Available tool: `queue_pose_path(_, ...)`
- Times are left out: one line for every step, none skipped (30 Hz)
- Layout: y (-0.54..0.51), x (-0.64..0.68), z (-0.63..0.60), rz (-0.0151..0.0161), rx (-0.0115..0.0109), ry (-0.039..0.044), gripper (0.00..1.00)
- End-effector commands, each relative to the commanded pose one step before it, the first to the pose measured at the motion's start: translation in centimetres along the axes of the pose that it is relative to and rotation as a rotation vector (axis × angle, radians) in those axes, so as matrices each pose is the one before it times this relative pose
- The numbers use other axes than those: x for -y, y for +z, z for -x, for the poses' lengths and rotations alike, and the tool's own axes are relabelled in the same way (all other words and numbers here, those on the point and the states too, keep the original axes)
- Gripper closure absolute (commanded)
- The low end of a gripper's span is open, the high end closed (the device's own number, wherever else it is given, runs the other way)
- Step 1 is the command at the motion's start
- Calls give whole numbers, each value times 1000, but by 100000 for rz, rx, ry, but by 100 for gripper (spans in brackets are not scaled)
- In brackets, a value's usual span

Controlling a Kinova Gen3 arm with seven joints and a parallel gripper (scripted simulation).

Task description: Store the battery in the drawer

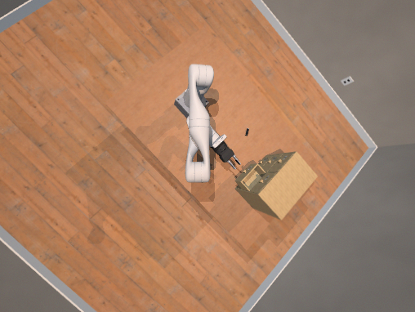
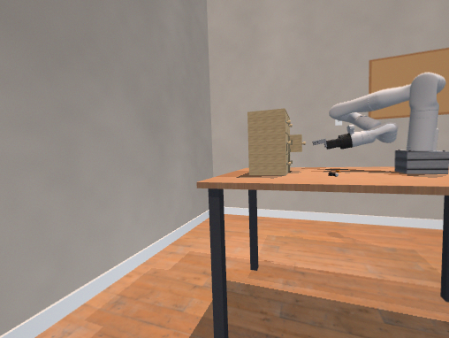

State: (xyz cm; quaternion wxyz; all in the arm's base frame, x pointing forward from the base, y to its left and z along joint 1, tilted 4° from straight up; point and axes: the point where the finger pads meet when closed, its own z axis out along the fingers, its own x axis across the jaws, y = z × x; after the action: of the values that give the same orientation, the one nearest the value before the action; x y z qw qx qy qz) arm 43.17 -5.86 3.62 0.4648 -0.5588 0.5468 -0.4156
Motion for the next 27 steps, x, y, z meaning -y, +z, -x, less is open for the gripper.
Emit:
queue_pose_path(-43, 199, -457, -351, -365, -325, 33)
queue_pose_path(-28, 6, -127, 1, 0, 0, 33)
queue_pose_path(-30, 5, -133, 3, -1, -1, 33)
queue_pose_path(-29, 7, -135, -4, 1, 1, 33)
queue_pose_path(-31, 7, -140, -1, 0, 0, 33)
queue_pose_path(-33, 6, -146, 3, -1, -1, 33)
queue_pose_path(-32, 7, -149, -1, 0, 0, 33)
queue_pose_path(-33, 7, -153, -2, 0, 0, 33)
queue_pose_path(-35, 7, -158, 2, -1, 0, 33)
queue_pose_path(-35, 8, -162, -1, 0, 0, 33)
queue_pose_path(-36, 8, -165, -2, 0, 0, 33)
queue_pose_path(-38, 7, -170, 3, -1, -1, 33)
queue_pose_path(-38, 8, -173, -2, 0, 0, 33)
queue_pose_path(0, 0, 0, 0, 0, 0, 33)
queue_pose_path(0, 0, 0, 0, 0, 0, 33)
queue_pose_path(-39, 8, -177, -1, 0, 0, 33)
queue_pose_path(-41, 7, -182, 4, -1, -1, 33)
queue_pose_path(-39, 9, -183, -4, 1, 1, 33)
queue_pose_path(-42, 8, -188, 1, 0, 0, 33)
queue_pose_path(-42, 9, -191, 1, 0, 0, 33)
queue_pose_path(-42, 9, -194, -2, 0, 0, 33)
queue_pose_path(-45, 8, -199, 4, -1, -1, 33)
queue_pose_path(-43, 10, -200, -4, 1, 1, 33)
queue_pose_path(-45, 9, -204, 2, 0, 0, 33)
queue_pose_path(-45, 10, -206, -1, 0, 0, 33)
queue_pose_path(-46, 10, -209, 0, 0, 0, 33)
queue_pose_path(-47, 9, -213, 2, 0, 0, 33)
